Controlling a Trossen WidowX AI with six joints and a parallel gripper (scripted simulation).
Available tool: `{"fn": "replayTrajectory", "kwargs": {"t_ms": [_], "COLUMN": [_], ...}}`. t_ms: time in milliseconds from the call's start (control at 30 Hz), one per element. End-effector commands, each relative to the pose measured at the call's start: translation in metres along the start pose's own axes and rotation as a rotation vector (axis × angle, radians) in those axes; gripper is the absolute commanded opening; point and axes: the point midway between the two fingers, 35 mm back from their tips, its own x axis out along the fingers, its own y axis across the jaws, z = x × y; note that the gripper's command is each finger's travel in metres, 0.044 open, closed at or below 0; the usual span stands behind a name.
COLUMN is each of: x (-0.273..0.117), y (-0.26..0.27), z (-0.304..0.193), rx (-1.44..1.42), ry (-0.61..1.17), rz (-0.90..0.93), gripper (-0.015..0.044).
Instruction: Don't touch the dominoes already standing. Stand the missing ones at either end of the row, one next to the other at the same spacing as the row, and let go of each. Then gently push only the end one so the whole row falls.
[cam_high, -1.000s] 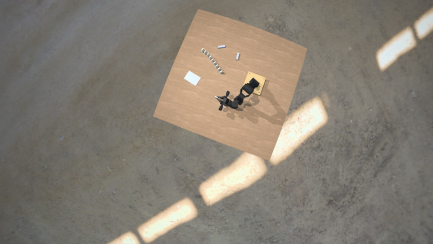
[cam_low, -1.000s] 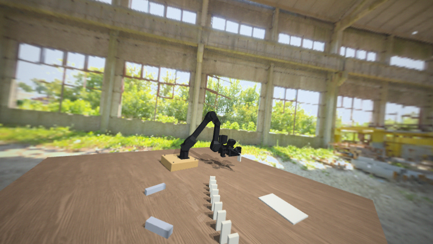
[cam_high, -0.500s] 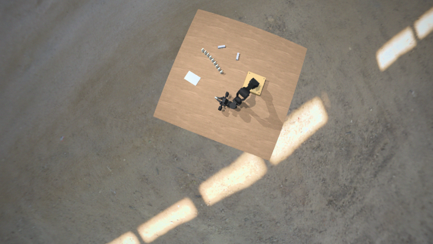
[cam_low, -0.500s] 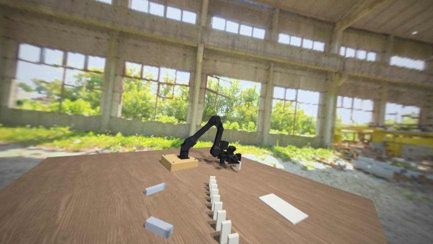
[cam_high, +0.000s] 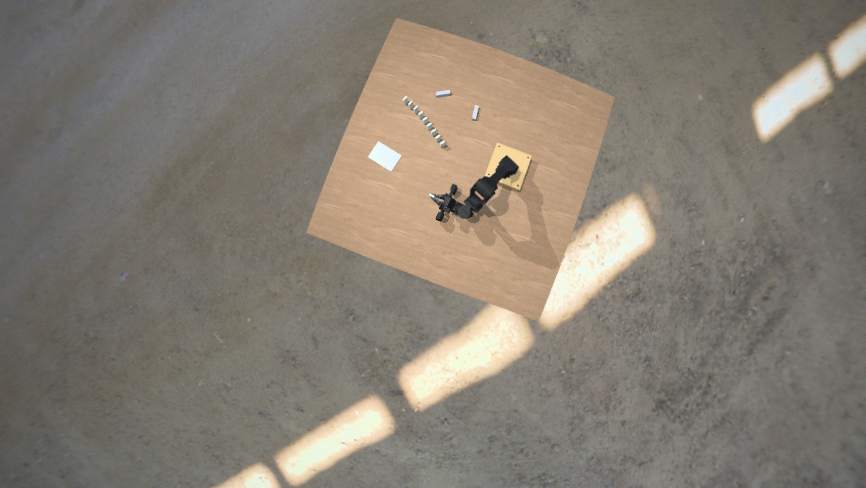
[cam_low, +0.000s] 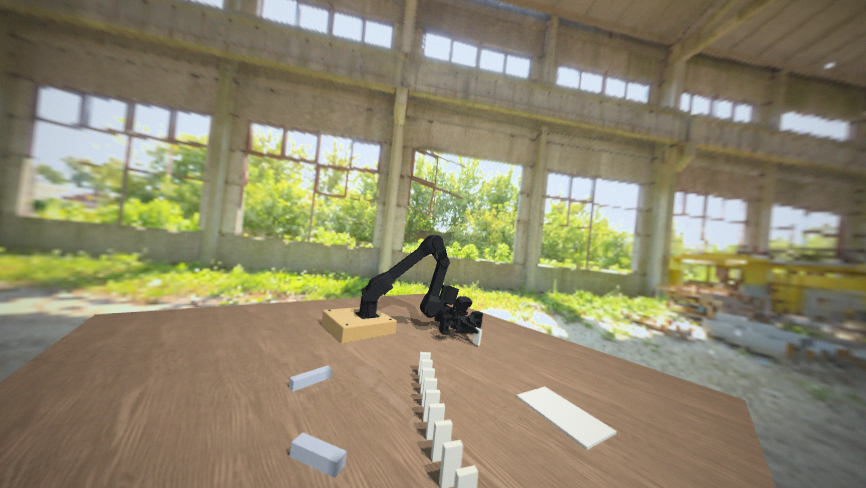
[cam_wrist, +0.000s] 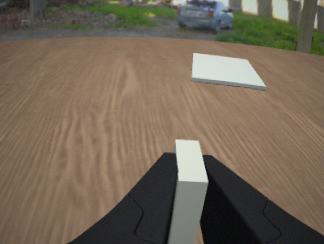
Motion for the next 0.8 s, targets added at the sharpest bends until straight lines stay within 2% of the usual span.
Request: {"fn": "replayTrajectory", "kwargs": {"t_ms": [0, 433, 633, 767], "x": [0.000, 0.000, -0.003, -0.002], "y": [0.001, 0.001, 0.002, 0.003], "z": [0.000, 0.001, 0.045, 0.049], "rx": [0.007, 0.007, 0.002, -0.012], "ry": [0.000, 0.000, 0.000, 0.004], "rz": [0.002, 0.002, 0.001, 0.005], "gripper": [0.0102, 0.0440, 0.0440, 0.0440]}}
